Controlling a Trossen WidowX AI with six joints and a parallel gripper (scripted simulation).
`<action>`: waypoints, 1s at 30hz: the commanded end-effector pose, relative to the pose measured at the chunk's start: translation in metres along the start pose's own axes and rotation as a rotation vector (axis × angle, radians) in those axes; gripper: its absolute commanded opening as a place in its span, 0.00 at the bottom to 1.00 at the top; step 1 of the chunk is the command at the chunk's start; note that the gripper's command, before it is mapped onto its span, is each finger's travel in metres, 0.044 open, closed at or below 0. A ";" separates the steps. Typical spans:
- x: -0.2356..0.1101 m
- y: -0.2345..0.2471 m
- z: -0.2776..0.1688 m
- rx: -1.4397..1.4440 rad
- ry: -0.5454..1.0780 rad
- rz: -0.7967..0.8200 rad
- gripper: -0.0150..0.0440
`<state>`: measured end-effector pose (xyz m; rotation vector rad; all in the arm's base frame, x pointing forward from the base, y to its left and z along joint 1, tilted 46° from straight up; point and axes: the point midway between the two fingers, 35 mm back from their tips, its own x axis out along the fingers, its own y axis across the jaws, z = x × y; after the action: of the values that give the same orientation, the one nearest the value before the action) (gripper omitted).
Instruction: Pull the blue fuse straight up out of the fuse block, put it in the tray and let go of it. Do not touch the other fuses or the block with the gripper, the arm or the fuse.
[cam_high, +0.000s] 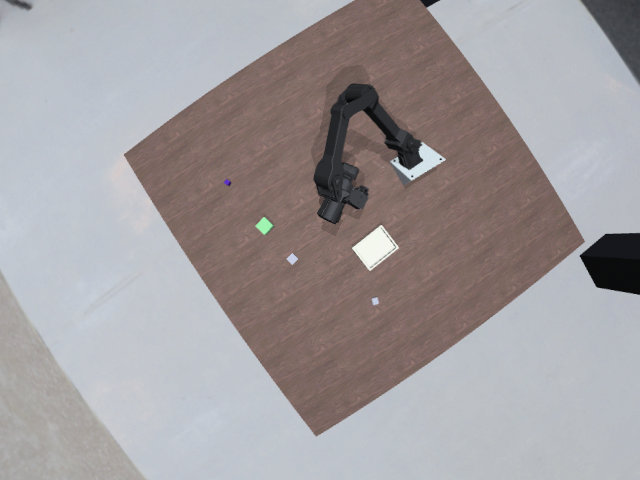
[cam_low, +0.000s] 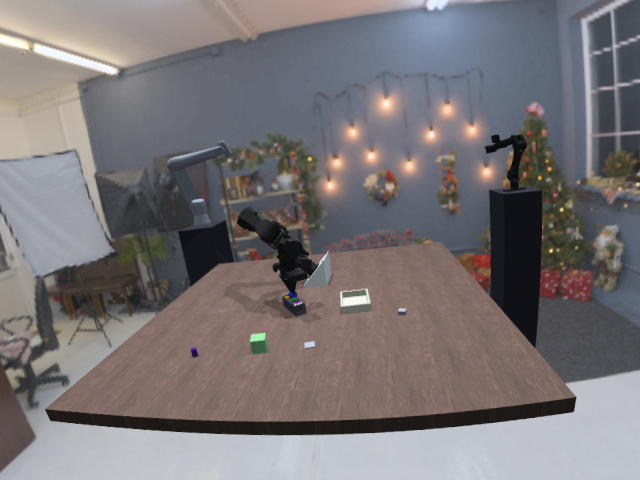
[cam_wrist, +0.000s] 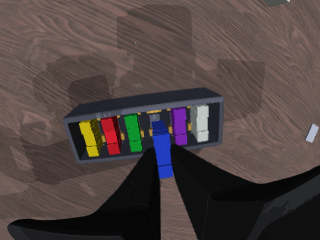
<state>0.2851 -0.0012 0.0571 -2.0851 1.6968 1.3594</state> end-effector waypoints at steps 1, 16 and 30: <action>-0.002 0.000 0.000 0.004 -0.005 -0.001 0.25; -0.021 0.000 0.000 0.003 -0.005 -0.001 0.25; -0.033 -0.034 0.033 0.001 -0.014 -0.011 0.25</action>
<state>0.2947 0.0434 0.0558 -2.0818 1.6827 1.3622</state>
